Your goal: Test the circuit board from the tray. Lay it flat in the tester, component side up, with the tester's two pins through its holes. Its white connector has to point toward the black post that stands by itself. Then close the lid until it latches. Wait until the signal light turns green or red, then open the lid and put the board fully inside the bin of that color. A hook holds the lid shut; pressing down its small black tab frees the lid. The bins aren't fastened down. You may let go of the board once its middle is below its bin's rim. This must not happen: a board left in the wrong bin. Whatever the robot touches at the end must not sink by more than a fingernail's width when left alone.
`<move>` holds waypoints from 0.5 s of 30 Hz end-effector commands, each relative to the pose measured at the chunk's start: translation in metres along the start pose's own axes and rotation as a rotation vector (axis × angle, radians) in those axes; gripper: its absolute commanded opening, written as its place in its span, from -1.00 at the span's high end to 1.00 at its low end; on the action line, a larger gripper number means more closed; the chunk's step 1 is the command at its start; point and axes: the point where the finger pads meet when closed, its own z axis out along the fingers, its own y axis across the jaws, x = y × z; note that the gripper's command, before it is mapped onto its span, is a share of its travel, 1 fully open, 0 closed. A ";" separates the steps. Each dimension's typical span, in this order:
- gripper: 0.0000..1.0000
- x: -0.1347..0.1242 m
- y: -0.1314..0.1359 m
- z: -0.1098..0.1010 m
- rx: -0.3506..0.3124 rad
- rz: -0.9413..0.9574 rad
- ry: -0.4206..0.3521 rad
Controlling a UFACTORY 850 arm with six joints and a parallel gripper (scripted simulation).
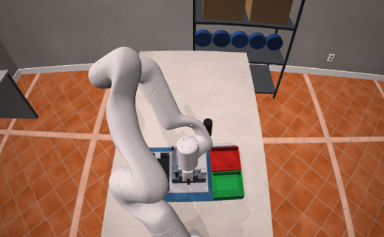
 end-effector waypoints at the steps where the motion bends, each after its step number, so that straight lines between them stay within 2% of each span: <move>1: 1.00 0.000 -0.001 0.002 0.002 0.000 0.001; 15: 1.00 0.000 0.000 0.006 0.002 0.000 0.001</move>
